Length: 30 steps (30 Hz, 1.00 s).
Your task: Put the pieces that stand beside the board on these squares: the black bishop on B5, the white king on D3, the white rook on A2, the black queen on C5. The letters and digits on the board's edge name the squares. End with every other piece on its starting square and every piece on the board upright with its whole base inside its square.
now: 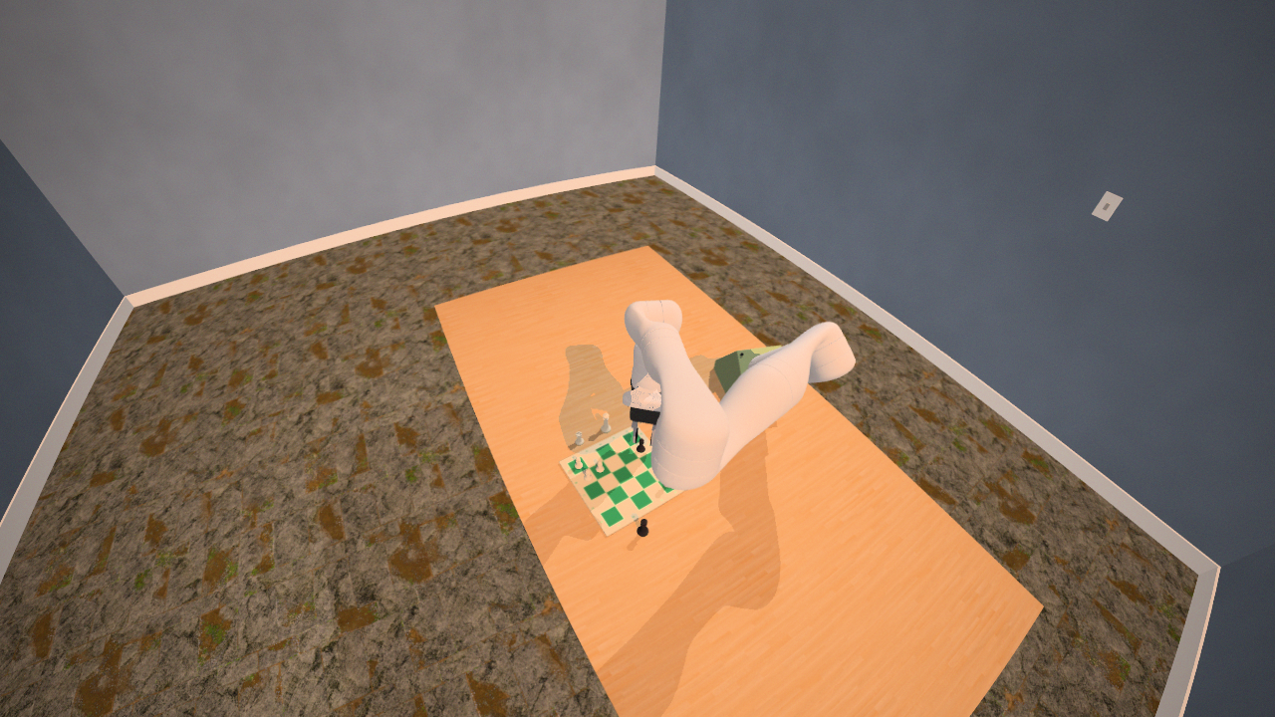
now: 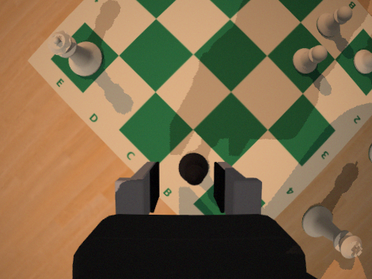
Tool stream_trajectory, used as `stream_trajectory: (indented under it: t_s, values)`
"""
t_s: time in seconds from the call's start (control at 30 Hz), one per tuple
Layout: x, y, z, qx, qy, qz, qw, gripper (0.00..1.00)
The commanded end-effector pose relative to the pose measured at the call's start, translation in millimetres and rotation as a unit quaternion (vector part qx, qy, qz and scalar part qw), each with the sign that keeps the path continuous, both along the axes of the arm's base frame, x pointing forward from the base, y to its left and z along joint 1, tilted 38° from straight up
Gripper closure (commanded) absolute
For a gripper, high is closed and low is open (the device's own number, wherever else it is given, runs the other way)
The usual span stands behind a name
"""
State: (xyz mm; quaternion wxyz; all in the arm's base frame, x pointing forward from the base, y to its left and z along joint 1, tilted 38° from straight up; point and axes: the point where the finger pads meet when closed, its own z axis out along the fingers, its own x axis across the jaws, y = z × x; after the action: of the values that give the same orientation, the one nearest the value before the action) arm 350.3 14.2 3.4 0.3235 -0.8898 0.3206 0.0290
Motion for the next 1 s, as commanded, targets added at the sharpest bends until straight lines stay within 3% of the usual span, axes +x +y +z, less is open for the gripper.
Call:
stream_trajectory:
  t_s: [0.0,0.07,0.43,0.7,0.73,0.97]
  values:
    - [2.8,-10.7,13.2,-0.002,-0.007,-0.004,1.000,0.27]
    - [2.8,-10.7,13.2,-0.002,-0.007,-0.004,1.000,0.27]
    - [-6.1,-41.2,53.8,-0.002,-0.007,-0.004,1.000,0.27]
    - [-7.1,-44.4,58.2,-0.002,-0.007,-0.004,1.000,0.27]
    - [-7.1,-44.4,58.2,-0.002,-0.007,-0.004,1.000,0.00]
    - [-7.1,-44.4,58.2,-0.002,-0.007,-0.004,1.000,0.00]
